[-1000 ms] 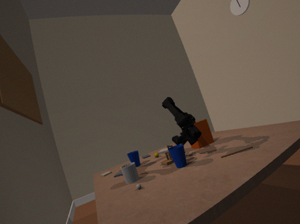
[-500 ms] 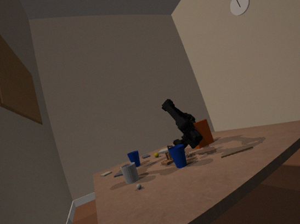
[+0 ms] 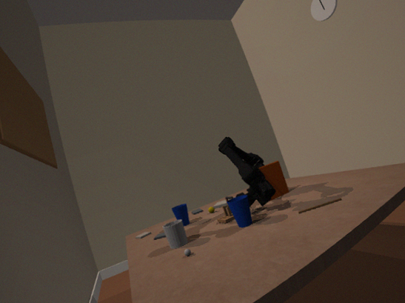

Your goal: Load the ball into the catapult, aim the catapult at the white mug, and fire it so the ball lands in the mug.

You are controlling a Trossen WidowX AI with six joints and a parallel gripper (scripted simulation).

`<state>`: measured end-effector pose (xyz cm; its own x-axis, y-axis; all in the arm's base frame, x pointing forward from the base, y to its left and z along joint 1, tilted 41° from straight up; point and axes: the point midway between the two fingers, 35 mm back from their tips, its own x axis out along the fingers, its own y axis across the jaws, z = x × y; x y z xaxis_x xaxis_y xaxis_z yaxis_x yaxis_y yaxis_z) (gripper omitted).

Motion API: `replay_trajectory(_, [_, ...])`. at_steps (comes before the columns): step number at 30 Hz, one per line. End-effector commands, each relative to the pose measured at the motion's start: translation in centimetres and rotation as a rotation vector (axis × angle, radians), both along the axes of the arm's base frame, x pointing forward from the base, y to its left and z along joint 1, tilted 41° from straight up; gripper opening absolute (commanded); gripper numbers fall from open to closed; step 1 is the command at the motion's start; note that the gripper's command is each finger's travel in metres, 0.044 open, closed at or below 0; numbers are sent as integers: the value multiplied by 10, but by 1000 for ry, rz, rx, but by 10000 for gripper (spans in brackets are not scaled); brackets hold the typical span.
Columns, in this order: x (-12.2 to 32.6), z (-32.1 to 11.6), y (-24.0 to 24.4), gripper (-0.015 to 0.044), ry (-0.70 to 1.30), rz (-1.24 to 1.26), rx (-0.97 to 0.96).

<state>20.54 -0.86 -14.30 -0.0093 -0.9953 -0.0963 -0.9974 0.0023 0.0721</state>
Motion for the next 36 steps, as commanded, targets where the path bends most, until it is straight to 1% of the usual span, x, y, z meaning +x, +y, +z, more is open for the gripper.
replay_trajectory(1, [-3,-14,-13,0,9,1,-4])
replay_trajectory(5, [-4,-15,-15,0,9,1,-5])
replay_trajectory(7, [-1,-12,-5,0,14,7,0])
replay_trajectory(11, [6,13,55,0,52,44,25])
replay_trajectory(14, [0,36,100,0,83,72,41])
replay_trajectory(17, [-3,42,110,0,90,79,45])
replay_trajectory(18, [3,36,103,26,60,91,55])
replay_trajectory(20, [6,35,104,79,44,86,68])
replay_trajectory(33, [59,29,127,420,-254,-17,289])
replay_trajectory(34, [64,30,129,440,-278,-26,305])
replay_trajectory(36, [73,31,132,440,-328,-43,337])
